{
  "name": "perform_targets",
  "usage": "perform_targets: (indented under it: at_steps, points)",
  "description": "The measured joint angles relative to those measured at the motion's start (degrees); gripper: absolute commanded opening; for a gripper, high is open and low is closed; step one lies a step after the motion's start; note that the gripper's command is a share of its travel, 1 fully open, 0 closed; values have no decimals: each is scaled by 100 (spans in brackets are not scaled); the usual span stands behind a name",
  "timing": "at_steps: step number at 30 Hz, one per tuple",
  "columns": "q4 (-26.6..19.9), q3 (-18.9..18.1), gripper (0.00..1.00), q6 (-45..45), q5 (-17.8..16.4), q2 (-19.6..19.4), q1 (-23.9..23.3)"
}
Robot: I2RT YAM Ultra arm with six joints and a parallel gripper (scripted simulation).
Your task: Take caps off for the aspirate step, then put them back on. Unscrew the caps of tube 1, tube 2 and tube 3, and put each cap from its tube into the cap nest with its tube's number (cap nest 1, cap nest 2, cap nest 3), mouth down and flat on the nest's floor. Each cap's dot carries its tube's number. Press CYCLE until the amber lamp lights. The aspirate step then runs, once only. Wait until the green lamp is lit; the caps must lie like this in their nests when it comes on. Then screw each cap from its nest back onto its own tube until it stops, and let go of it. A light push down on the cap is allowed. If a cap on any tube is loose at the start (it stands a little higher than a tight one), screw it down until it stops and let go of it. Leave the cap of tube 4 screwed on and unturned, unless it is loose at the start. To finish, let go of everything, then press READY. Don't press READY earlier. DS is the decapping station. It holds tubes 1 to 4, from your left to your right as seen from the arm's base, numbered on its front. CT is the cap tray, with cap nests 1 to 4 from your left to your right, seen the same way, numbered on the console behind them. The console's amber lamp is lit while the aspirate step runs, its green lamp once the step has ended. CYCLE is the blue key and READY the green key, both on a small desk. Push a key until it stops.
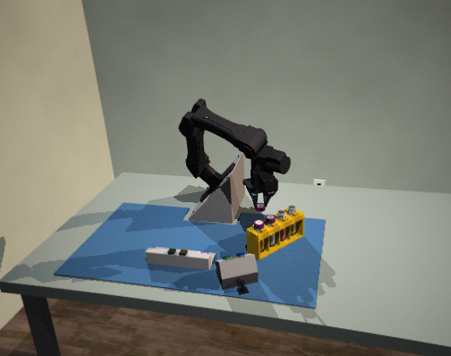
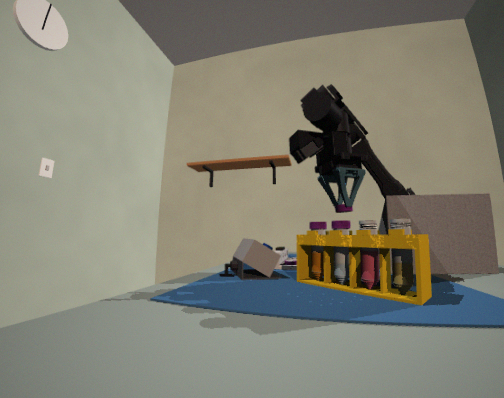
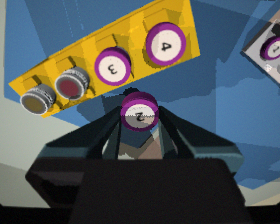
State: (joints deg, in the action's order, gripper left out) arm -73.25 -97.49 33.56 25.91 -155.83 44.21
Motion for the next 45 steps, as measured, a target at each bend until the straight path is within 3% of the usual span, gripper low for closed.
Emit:
perform_targets:
  at_steps: [8, 13, 21, 28, 36, 45]
  points:
    - [109, 417, 0, 1735, 229, 494, -339]
    - [90, 754, 0, 2114, 424, 992, -796]
    - [-24, 931, 0, 1729, 866, 1834, -1600]
    - [-140, 927, 0, 1228, 1115, 2177, -2009]
    - [-387, 551, 0, 461, 1469, 2658, -2817]
    - [-466, 466, 0, 179, 1582, 2736, -2844]
